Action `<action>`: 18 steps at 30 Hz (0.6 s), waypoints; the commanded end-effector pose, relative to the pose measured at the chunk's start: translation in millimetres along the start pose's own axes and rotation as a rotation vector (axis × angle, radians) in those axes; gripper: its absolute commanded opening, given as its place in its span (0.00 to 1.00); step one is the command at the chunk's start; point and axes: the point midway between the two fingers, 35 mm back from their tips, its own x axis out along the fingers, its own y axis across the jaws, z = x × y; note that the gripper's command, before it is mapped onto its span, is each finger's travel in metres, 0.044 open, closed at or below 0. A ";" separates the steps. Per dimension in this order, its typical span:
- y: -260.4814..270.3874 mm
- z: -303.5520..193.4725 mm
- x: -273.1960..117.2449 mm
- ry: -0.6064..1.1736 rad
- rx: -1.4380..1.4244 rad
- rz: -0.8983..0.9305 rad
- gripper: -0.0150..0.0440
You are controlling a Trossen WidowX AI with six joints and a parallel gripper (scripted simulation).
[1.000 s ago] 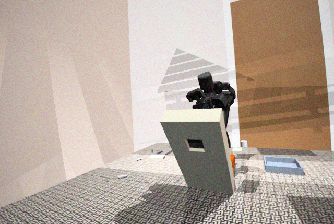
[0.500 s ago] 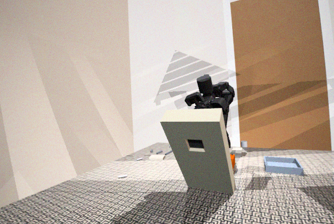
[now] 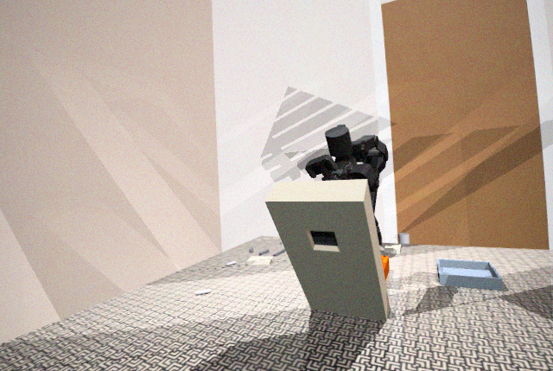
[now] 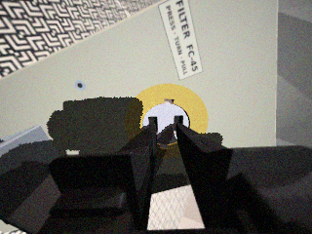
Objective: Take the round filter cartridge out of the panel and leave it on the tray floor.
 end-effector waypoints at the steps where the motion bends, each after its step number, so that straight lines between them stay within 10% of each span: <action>1: -0.4 -0.6 0.5 0.003 0.005 -0.001 0.41; 18: -1.1 -0.2 3.2 0.003 0.005 -0.001 0.41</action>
